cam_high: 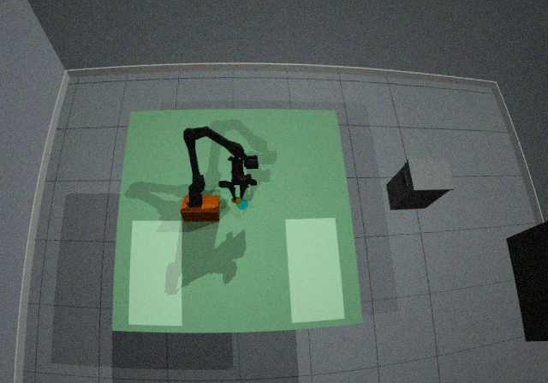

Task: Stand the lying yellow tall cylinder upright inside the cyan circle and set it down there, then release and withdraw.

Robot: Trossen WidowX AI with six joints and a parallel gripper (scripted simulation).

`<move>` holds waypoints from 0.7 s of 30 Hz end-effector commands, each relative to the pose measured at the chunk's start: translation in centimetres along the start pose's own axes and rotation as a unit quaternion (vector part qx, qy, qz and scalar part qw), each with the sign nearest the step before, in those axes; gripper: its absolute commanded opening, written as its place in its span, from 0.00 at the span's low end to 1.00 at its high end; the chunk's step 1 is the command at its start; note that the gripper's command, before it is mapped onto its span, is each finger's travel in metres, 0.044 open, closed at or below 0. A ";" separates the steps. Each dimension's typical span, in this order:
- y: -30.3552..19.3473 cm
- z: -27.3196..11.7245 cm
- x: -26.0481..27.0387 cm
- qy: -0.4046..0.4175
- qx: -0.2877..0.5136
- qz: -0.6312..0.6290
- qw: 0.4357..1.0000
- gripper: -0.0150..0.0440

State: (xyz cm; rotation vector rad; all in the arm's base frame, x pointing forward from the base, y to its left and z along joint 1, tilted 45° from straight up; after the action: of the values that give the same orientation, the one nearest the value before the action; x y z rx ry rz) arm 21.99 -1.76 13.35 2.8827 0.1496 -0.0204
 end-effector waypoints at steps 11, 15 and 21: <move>-0.6 -0.3 -0.2 0.022 -0.044 0.017 0.999 0.43; -0.7 -0.4 -0.2 0.031 -0.056 0.022 0.998 0.43; -1.0 -0.6 -0.3 0.044 -0.074 0.030 0.996 0.43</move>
State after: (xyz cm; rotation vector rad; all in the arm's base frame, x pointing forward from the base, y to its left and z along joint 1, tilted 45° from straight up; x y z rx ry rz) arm 21.75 -0.82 13.81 2.7572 0.0884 0.1091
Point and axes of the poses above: the point midway between the two fingers, 35 mm back from their tips, its own z axis out along the fingers, its own x axis across the jaws, y = z × x, the point moved 7 cm from there along -z, back along the fingers, and after that the axes turned 7 degrees about z, right-handed, at the moved point
